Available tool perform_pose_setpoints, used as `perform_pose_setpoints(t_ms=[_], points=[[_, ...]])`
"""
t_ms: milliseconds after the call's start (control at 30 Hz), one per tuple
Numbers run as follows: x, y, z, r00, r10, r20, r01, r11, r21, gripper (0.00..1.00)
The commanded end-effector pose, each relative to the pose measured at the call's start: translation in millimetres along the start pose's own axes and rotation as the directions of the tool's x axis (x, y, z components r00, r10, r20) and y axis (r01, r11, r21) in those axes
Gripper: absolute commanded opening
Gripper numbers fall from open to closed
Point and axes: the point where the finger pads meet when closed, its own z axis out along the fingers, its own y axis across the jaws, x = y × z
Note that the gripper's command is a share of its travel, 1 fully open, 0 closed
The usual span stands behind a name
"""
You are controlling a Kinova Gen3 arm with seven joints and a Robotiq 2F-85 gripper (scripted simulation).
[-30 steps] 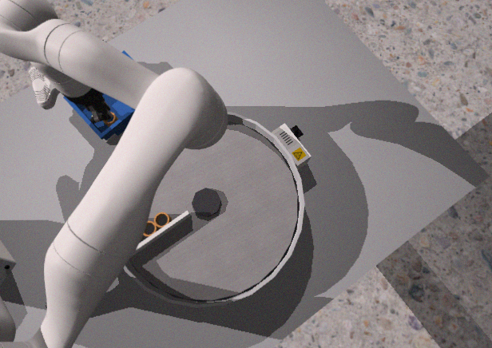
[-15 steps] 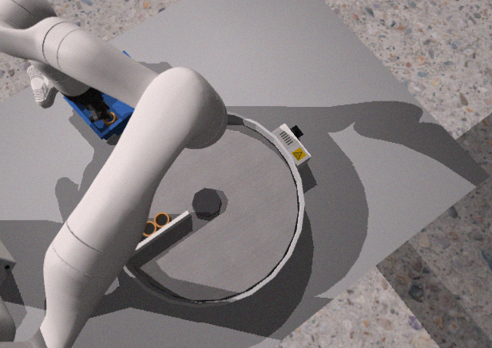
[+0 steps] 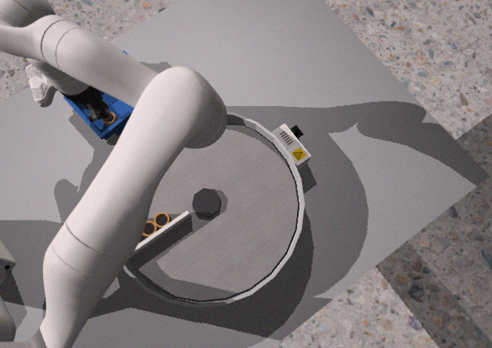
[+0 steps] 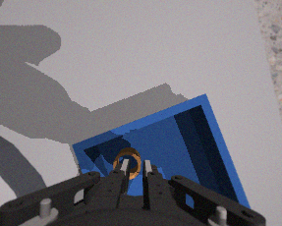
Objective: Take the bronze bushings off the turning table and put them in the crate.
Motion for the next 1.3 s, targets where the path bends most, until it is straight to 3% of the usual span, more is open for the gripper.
perform_pose_setpoints(t_ms=[0,300,467,867,1033,1267], points=[[-0.5,0.9,-1.9,1.0,0.0,0.002,0.0,1.0,-0.003,0.16],[-0.5,0.9,-1.9,1.0,0.0,0.002,0.0,1.0,-0.003,0.16],[-0.4,0.8,-53.0,1.0,0.0,0.002,0.0,1.0,-0.003,0.16],[-0.4,0.8,-53.0,1.0,0.0,0.002,0.0,1.0,-0.003,0.16],[-0.3,0.6,-103.9,1.0,0.0,0.002,0.0,1.0,-0.003,0.16],[-0.3,0.6,-103.9,1.0,0.0,0.002,0.0,1.0,-0.003,0.16]])
